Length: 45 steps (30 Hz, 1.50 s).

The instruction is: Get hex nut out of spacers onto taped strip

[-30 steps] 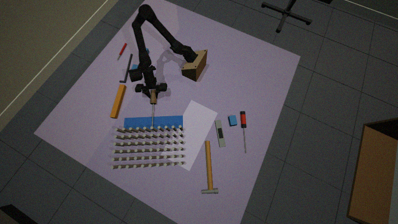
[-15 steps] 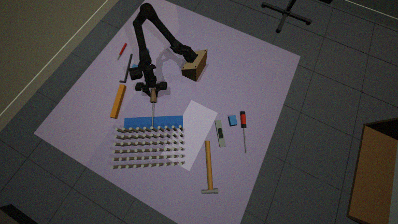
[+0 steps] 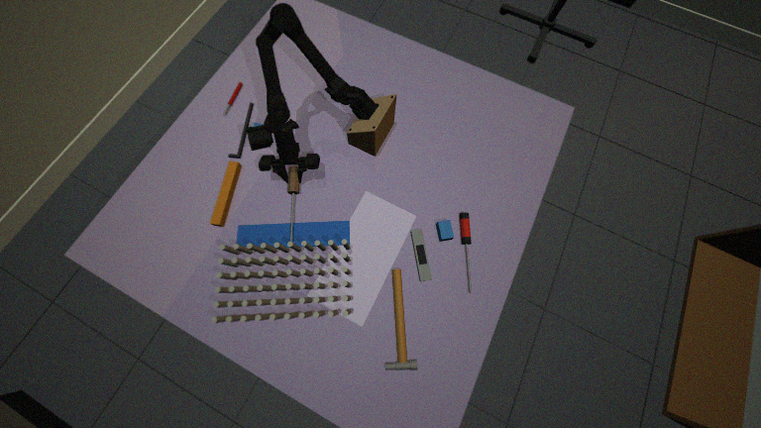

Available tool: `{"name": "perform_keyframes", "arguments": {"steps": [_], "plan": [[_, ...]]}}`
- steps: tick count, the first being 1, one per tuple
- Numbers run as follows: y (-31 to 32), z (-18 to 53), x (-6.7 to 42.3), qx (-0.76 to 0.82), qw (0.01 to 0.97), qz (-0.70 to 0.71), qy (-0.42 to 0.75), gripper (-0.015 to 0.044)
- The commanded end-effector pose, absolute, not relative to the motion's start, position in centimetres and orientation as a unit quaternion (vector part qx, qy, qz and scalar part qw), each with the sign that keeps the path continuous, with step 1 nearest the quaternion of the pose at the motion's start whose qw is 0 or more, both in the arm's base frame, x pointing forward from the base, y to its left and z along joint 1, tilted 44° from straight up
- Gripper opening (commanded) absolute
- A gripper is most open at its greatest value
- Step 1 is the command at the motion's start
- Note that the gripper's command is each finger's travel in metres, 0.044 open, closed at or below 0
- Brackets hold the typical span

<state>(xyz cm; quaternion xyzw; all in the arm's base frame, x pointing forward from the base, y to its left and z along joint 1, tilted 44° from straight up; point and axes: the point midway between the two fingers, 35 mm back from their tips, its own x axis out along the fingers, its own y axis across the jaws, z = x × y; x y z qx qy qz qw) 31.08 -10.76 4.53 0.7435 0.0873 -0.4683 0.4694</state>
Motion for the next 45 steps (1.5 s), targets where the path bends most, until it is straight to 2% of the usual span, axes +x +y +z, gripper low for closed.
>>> {"name": "perform_keyframes", "arguments": {"steps": [1, 25, 39, 45], "plan": [[-10.6, 4.5, 30.9, 0.743, 0.47, -0.467, 0.091, 0.0], [-9.4, 6.1, 31.2, 0.745, 0.468, -0.466, 0.089, 0.0], [-10.4, 7.5, 27.4, 0.743, 0.47, -0.468, 0.092, 0.0], [-9.3, 8.5, 27.7, 0.743, 0.468, -0.47, 0.094, 0.0]]}}
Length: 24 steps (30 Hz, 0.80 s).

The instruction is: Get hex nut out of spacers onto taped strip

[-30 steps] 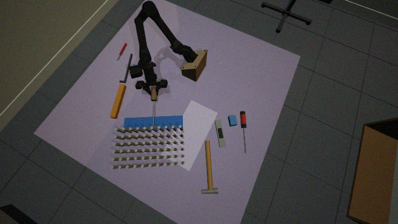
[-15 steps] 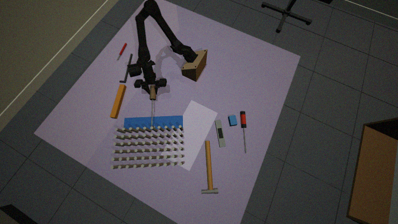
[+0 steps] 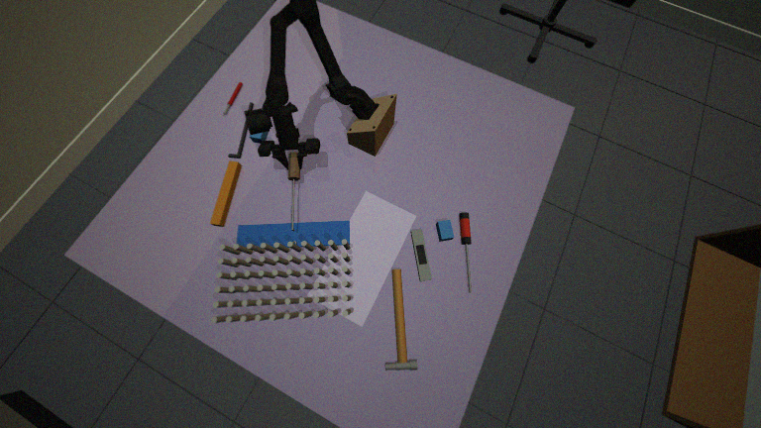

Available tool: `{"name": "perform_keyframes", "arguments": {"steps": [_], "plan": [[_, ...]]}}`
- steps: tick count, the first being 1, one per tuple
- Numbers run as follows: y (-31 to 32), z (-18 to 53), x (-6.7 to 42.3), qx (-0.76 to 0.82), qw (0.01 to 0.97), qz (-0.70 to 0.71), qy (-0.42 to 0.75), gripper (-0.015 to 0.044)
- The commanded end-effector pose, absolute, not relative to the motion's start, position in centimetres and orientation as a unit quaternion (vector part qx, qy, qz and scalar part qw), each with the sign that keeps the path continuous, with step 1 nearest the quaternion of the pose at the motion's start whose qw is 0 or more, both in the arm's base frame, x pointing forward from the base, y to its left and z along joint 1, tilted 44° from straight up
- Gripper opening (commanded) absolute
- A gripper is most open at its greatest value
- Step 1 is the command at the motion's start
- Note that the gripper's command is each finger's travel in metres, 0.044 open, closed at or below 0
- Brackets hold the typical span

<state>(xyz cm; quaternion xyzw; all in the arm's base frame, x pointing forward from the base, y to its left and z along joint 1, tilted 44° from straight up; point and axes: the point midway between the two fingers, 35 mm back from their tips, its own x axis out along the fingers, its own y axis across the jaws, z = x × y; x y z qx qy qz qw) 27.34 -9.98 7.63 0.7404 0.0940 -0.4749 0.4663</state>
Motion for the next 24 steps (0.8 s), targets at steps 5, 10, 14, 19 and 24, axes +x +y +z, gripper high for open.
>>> {"name": "perform_keyframes", "arguments": {"steps": [5, 10, 14, 19, 24], "plan": [[-7.6, 10.3, 28.1, 0.744, 0.465, -0.471, 0.094, 0.0], [-5.9, 12.1, 28.2, 0.745, 0.463, -0.471, 0.094, 0.0], [-4.6, 13.6, 28.1, 0.745, 0.463, -0.471, 0.093, 0.0], [-2.9, 15.6, 27.7, 0.746, 0.464, -0.469, 0.091, 0.0], [-2.4, 15.5, 27.3, 0.742, 0.464, -0.475, 0.096, 0.0]]}}
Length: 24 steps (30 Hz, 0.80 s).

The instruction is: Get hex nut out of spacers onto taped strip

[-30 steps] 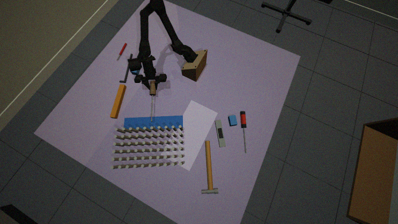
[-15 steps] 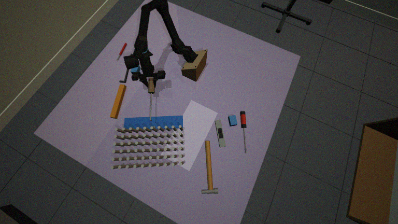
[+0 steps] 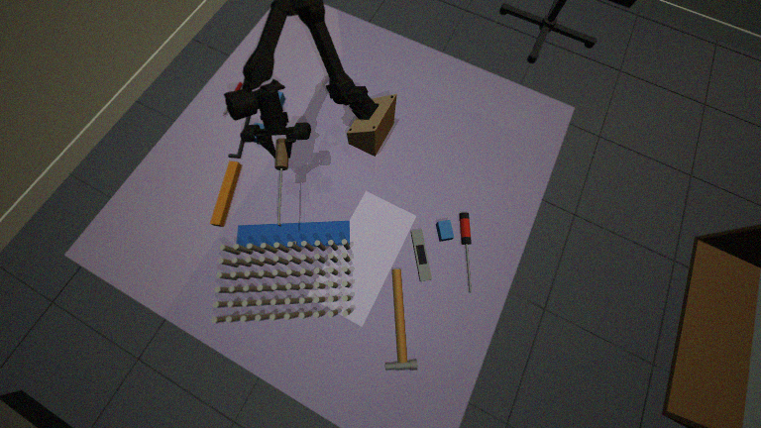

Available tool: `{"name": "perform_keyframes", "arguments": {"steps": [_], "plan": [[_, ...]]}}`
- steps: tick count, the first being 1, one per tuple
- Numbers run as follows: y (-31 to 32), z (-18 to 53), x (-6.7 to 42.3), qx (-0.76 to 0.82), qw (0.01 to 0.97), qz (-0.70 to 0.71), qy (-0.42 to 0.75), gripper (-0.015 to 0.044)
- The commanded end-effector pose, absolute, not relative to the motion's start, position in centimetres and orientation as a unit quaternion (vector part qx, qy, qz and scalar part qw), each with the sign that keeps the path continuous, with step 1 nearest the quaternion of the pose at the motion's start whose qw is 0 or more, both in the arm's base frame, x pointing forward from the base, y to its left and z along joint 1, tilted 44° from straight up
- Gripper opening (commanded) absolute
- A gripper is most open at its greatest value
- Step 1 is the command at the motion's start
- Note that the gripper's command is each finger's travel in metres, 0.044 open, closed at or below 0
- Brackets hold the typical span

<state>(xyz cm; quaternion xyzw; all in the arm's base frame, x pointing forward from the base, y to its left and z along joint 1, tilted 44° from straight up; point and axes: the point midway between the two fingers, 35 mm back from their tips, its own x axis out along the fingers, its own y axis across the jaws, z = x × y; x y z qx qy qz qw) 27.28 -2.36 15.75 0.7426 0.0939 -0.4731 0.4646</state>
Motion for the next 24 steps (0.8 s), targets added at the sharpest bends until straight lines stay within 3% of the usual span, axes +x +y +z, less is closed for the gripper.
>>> {"name": "perform_keyframes", "arguments": {"steps": [1, 24], "plan": [[-2.2, 15.3, 27.5, 0.741, 0.464, -0.474, 0.1, 0.0], [12.0, 8.3, 29.2, 0.691, 0.478, -0.466, 0.279, 0.0]]}}
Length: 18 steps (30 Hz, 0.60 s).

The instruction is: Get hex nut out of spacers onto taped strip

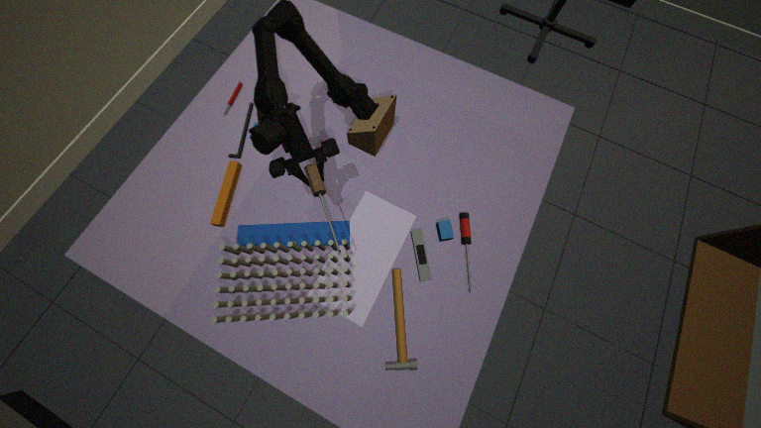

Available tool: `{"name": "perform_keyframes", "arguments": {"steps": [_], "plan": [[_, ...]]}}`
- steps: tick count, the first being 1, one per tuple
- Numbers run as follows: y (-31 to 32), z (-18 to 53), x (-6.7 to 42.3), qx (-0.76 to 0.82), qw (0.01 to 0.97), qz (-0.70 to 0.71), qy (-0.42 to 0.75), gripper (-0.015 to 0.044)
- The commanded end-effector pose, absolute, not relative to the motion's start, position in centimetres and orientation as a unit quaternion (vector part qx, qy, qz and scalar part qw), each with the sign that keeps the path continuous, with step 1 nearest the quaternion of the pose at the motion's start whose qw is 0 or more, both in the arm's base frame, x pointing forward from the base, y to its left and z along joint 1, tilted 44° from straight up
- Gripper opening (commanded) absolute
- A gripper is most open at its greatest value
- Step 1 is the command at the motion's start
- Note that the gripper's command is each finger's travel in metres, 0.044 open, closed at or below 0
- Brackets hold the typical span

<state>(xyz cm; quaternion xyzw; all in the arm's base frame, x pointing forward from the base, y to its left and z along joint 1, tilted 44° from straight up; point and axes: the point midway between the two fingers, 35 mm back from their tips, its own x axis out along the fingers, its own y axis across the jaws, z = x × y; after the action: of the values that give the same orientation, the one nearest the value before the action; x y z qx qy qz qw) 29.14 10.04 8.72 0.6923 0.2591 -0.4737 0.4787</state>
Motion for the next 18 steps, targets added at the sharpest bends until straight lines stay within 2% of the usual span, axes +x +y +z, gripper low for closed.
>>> {"name": "perform_keyframes", "arguments": {"steps": [1, 18], "plan": [[12.7, 8.0, 29.1, 0.687, 0.479, -0.466, 0.286, 0.0], [22.4, 1.8, 24.6, 0.613, 0.508, -0.461, 0.392, 0.0]]}}
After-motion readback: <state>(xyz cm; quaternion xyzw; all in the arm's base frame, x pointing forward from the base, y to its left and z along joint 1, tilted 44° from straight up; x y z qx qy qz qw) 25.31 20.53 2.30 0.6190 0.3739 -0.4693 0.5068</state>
